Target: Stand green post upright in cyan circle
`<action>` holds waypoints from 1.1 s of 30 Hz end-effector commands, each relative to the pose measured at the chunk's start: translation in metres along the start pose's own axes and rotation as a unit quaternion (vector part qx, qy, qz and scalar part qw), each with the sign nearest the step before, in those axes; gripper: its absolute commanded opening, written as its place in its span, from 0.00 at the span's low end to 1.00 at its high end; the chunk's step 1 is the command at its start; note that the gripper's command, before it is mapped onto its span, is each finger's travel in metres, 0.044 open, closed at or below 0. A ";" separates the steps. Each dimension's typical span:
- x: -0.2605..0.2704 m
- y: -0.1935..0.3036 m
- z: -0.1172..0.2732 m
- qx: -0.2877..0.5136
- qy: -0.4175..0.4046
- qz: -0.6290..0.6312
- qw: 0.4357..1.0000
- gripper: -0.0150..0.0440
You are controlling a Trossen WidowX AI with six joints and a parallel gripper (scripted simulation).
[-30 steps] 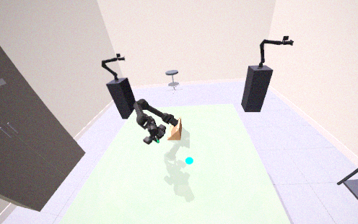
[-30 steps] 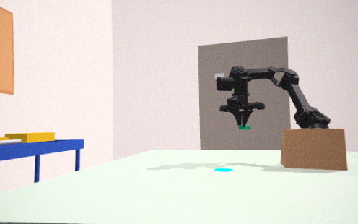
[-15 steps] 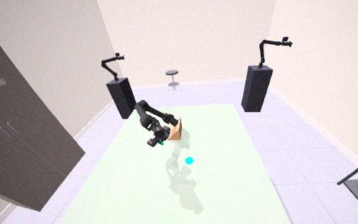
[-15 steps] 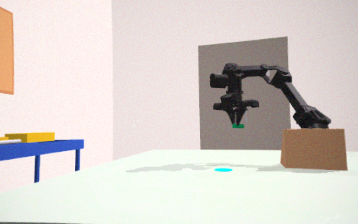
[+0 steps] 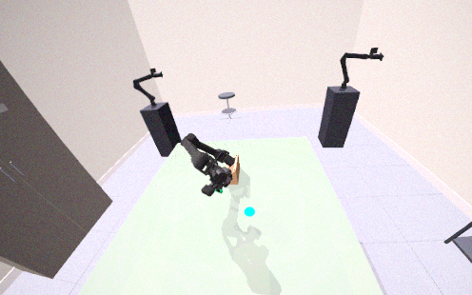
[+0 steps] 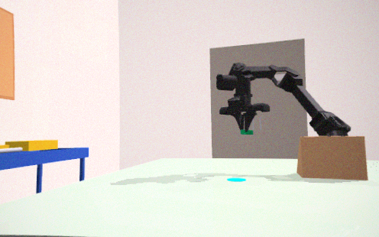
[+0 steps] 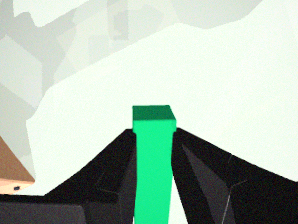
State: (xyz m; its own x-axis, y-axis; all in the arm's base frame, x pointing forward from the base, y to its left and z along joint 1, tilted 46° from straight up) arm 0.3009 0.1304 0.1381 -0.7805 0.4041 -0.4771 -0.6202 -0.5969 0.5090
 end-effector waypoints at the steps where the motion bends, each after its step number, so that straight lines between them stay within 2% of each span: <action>1: 0.006 -0.012 0.001 -0.001 -0.001 0.002 1.000 0.29; 33: 0.059 -0.101 -0.005 0.004 0.003 0.036 0.999 0.29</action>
State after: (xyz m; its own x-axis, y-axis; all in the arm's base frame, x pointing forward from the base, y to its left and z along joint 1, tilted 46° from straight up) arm 0.3182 0.2040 0.0634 -0.8208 0.3568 -0.4461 -0.5656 -0.6170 0.5471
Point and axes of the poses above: the point midway between the two fingers, 35 mm back from their tips, its own z axis back along the fingers, its own x axis across the jaws, y = z × x, the point moved 7 cm from there along z, back along the fingers, and after that the axes turned 14 degrees about -z, right-handed, at the moved point
